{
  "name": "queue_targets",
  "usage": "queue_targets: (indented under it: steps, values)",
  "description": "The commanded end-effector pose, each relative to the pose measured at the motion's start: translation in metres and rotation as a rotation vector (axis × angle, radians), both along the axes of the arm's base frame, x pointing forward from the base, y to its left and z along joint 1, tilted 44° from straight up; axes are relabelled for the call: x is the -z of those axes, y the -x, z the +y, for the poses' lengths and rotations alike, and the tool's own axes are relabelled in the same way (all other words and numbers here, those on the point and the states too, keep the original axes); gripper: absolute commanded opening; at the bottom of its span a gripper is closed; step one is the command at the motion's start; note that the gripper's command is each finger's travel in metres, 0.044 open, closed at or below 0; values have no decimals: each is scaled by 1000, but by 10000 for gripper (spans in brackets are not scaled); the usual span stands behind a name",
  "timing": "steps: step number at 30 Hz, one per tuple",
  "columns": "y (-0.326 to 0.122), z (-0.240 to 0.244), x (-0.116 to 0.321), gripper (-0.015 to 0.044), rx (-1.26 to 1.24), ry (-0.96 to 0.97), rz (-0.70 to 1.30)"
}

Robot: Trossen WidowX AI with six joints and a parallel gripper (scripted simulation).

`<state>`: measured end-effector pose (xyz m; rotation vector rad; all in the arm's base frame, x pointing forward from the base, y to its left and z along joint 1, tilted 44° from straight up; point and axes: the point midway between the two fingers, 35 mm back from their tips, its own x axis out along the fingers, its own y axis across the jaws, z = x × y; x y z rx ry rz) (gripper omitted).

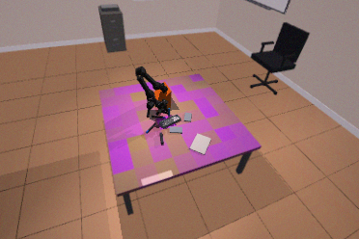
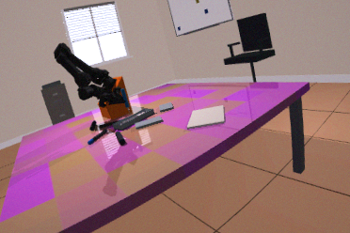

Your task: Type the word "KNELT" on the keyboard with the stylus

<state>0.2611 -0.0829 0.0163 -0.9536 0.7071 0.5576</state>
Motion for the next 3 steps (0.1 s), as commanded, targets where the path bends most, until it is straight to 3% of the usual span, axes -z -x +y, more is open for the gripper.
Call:
queue_targets:
  steps: [1,3]
  values:
    - [0,0,0,81,-1,0,-1]
    - [0,0,0,81,-1,0,-1]
